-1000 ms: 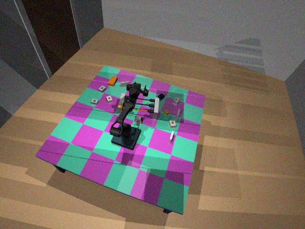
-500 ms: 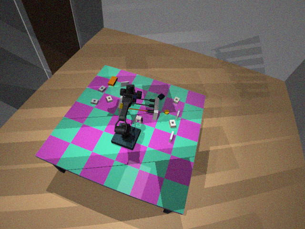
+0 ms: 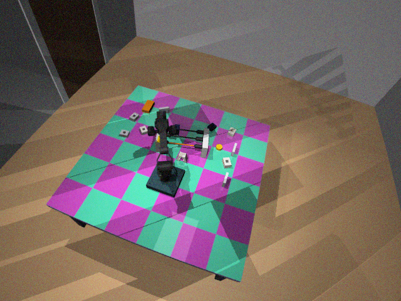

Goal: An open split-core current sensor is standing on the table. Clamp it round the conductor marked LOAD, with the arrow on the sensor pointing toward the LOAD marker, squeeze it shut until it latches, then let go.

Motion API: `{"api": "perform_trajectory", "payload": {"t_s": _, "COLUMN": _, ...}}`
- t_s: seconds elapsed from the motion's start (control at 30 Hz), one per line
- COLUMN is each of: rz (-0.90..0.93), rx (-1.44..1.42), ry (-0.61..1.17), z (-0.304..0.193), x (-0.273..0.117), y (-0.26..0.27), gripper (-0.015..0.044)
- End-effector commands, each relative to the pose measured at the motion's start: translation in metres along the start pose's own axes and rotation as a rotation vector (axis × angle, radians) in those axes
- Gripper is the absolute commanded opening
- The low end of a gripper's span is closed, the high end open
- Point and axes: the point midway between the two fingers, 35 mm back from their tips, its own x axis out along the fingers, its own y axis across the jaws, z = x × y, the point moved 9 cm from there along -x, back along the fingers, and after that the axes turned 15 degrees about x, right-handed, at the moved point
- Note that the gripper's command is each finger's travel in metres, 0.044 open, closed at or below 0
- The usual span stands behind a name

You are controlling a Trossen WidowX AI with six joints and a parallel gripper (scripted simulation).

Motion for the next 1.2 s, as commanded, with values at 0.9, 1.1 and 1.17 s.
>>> {"api": "perform_trajectory", "payload": {"t_s": 0.9, "rz": -0.095, "rx": 0.014, "ry": 0.224, "z": -0.001, "x": 0.008, "y": -0.02, "gripper": 0.044}}
{"api": "perform_trajectory", "payload": {"t_s": 1.1, "rz": -0.208, "rx": 0.18, "ry": 0.352, "z": 0.0, "x": 0.029, "y": -0.084, "gripper": 0.044}}
{"api": "perform_trajectory", "payload": {"t_s": 1.17, "rz": -0.233, "rx": 0.24, "ry": 0.396, "z": -0.004, "x": 0.033, "y": -0.106, "gripper": 0.044}}
